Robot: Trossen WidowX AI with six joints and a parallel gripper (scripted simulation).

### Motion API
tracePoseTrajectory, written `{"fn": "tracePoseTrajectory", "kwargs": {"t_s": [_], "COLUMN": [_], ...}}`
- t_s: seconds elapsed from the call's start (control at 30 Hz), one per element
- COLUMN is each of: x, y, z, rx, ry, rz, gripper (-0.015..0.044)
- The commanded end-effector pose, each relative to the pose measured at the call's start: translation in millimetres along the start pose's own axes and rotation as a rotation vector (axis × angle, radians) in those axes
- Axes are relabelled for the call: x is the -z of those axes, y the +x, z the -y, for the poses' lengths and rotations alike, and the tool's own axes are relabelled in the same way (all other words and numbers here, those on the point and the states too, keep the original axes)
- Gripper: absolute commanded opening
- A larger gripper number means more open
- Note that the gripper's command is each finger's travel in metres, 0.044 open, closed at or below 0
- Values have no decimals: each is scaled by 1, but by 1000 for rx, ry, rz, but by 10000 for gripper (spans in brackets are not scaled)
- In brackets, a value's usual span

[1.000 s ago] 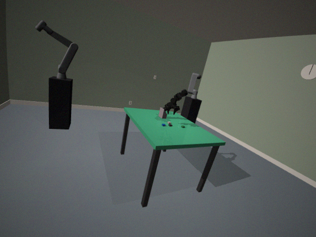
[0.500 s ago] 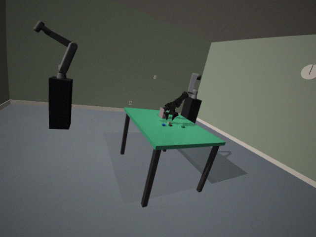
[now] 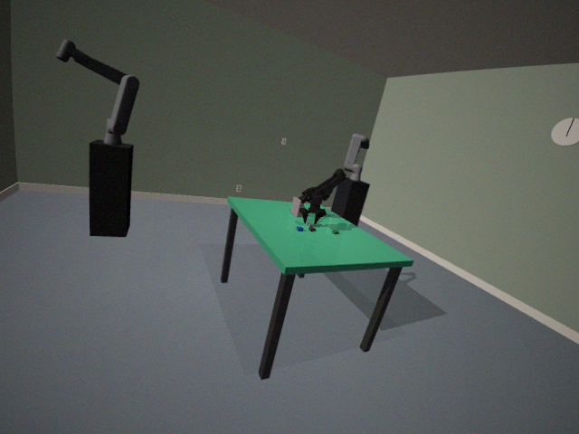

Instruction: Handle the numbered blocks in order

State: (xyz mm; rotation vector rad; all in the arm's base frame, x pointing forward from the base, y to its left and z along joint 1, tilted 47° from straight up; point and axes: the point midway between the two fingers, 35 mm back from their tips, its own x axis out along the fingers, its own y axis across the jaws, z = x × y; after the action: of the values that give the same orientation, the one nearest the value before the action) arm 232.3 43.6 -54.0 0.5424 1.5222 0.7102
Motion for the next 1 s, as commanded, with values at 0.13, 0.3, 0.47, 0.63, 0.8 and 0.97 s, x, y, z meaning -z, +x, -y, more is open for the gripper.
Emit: {"fn": "tracePoseTrajectory", "kwargs": {"t_s": [0.13, 0.3, 0.47, 0.63, 0.8, 0.97], "x": [5, 5, 5, 5, 5, 5], "y": [12, 12, 12, 12, 12, 12], "z": [-1, -1, -1, -1, -1, -1], "rx": [-13, -13, -13, -13, -13, -13], "ry": [16, 16, 16, 16, 16, 16], "rz": [-12, -12, -12, -12, -12, -12], "gripper": [374, 242, 120, 120, 120, 120]}}
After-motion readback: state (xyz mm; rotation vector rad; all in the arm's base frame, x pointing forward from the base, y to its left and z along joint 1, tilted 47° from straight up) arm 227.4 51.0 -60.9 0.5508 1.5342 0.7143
